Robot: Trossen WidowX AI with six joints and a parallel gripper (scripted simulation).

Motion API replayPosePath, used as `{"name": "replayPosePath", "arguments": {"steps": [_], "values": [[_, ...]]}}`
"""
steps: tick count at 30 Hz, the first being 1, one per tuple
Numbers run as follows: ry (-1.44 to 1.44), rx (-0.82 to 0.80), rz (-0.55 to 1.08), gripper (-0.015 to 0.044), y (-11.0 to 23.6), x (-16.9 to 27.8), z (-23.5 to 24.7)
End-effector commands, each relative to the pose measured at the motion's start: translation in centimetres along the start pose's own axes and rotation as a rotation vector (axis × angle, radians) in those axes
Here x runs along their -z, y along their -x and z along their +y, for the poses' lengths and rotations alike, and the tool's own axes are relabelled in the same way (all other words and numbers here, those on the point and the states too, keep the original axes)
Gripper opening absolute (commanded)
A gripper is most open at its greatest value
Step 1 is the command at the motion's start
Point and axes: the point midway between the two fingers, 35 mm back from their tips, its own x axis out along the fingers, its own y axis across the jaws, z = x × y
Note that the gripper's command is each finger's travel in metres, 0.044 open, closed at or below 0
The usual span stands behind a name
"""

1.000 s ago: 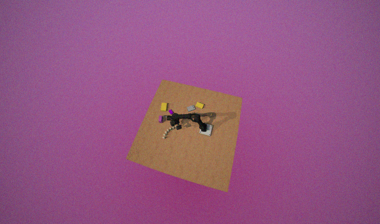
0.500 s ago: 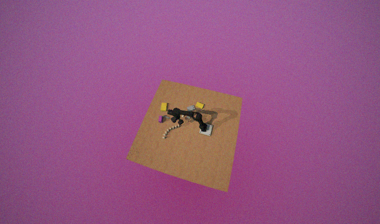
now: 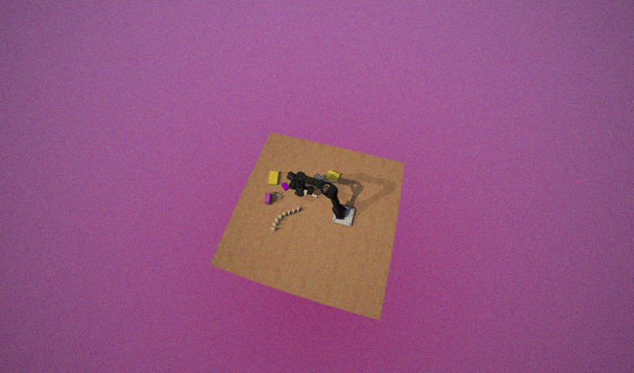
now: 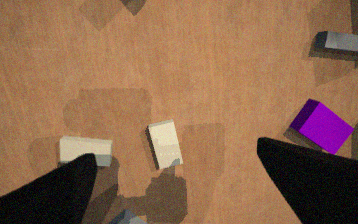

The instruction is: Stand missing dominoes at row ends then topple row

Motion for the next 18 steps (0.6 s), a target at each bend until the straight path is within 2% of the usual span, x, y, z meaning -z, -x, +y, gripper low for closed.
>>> {"name": "replayPosePath", "arguments": {"steps": [1, 8, 15, 18], "values": [[0.156, -0.018, 0.003, 0.0440, -1.7, 2.0, 1.0], [0.156, -0.018, 0.003, 0.0440, -1.8, 2.0, 0.9], [0.156, -0.018, 0.003, 0.0440, -7.6, 2.0, 1.0], [0.156, -0.018, 0.003, 0.0440, -8.2, 2.0, 1.0]]}}
